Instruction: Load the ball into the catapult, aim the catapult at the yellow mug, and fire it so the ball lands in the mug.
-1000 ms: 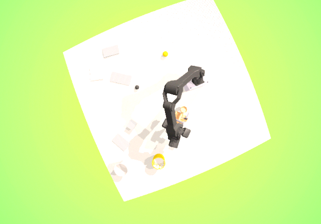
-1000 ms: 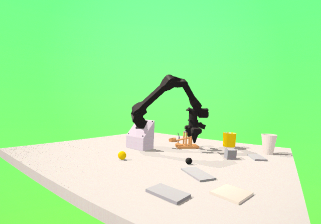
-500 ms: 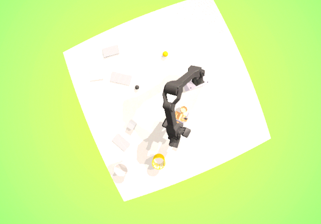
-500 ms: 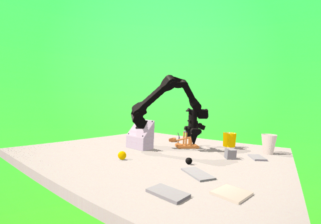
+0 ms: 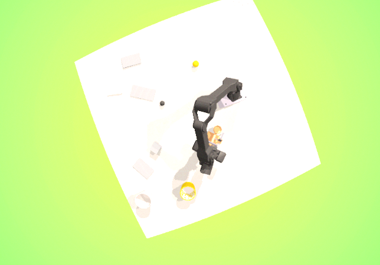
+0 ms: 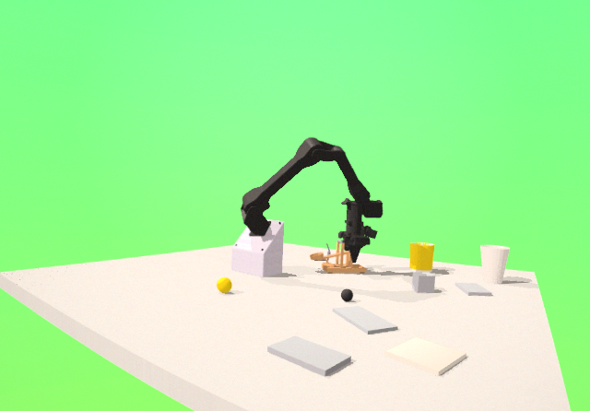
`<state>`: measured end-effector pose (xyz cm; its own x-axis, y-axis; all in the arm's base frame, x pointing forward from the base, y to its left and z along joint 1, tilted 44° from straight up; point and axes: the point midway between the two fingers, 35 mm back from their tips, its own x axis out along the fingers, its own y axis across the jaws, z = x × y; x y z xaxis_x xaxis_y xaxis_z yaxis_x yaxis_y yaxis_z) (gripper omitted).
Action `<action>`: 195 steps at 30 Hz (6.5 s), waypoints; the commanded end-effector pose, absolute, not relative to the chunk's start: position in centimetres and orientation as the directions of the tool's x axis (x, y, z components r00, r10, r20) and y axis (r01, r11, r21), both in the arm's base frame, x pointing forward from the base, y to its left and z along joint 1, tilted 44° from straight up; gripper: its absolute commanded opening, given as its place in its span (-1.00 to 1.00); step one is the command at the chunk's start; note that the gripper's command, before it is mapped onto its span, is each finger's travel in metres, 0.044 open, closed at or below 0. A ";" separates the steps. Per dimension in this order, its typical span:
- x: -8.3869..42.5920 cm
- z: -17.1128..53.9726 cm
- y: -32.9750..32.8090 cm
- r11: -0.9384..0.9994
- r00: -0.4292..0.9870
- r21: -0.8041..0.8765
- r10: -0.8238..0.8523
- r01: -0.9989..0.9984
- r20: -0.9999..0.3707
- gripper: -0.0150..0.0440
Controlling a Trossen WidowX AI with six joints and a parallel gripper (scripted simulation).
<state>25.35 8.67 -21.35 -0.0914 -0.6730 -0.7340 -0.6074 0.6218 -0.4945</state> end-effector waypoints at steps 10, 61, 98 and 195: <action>25.8 -17.9 12.0 0.622 -0.091 -0.493 -0.672 -0.609 -0.735 -0.49; 25.5 -21.2 8.8 0.623 -0.091 -0.494 -0.671 -0.606 -0.736 0.58; 25.6 -18.1 11.7 0.617 -0.093 -0.493 -0.677 -0.613 -0.730 1.00; 25.3 -20.8 9.2 0.617 -0.092 -0.493 -0.676 -0.614 -0.731 -0.49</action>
